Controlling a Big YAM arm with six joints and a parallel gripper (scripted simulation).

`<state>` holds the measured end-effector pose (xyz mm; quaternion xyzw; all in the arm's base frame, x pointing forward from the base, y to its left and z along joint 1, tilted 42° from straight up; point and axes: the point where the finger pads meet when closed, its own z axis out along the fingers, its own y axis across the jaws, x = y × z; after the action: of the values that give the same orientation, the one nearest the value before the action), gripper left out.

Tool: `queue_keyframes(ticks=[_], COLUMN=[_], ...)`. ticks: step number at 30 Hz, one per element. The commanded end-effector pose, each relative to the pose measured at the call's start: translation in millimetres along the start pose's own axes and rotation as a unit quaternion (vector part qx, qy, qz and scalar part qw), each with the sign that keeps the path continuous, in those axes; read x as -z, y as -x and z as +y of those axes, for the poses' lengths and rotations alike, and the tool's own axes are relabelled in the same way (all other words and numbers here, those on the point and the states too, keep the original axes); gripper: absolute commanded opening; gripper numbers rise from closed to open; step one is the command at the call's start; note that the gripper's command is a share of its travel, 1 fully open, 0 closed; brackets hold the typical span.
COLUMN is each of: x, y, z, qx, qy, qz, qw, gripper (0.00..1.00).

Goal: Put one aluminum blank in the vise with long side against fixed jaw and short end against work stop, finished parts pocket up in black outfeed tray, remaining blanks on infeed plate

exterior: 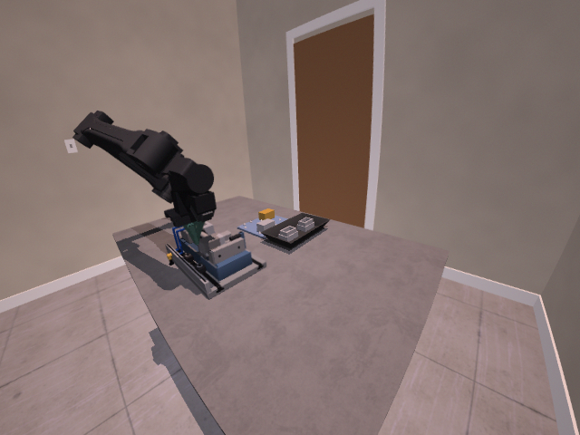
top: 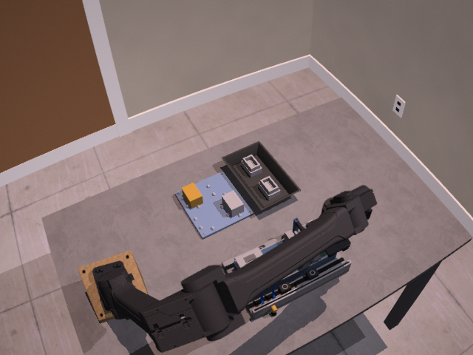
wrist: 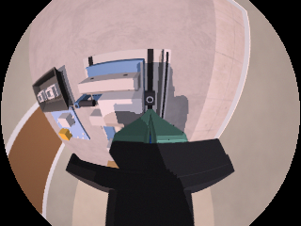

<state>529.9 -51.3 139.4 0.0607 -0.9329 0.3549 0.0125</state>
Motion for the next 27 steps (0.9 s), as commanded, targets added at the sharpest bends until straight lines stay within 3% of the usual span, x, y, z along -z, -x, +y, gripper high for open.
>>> queue_keyframes(ticks=[1, 27], x=[20.7, 12.5], y=[19.4, 18.4], z=[-18.8, -18.4], qx=[-0.019, -0.017], qy=[-0.001, -0.001], qz=[-0.030, -0.020], qw=[0.999, 1.000], gripper=[0.00, 0.00])
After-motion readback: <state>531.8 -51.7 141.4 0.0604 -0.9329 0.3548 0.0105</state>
